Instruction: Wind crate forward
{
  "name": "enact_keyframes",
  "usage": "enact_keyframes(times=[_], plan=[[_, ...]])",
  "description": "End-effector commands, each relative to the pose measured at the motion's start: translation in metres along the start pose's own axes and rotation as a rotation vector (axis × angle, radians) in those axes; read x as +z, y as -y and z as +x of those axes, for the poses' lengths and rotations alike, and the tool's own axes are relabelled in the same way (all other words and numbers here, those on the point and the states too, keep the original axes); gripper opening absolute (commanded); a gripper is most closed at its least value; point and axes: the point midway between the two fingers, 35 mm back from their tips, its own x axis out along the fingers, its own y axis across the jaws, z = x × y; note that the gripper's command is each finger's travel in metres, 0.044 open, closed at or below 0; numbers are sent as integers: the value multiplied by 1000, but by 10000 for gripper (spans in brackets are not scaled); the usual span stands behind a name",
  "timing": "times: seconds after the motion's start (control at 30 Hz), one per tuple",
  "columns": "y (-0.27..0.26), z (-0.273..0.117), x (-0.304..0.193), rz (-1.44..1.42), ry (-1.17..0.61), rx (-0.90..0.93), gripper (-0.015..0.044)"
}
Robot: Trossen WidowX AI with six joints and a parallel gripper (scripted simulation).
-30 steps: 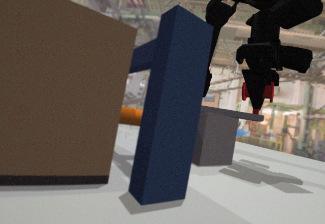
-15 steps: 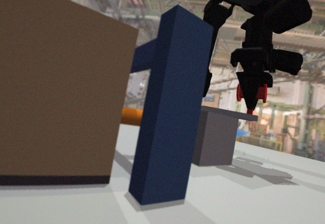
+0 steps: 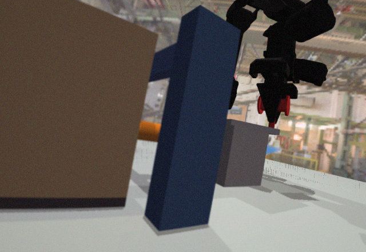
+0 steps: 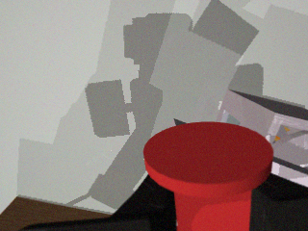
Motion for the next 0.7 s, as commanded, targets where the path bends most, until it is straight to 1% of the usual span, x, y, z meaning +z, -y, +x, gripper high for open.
enact_keyframes(times=[0.0,0.3,0.5,0.67], plan=[[-7,0,-14,2,-22,10,0],[-10,0,-28,2,-23,11,0],[-12,-1,-54,2,-26,11,0],[-11,-1,-62,2,-26,11,0]])
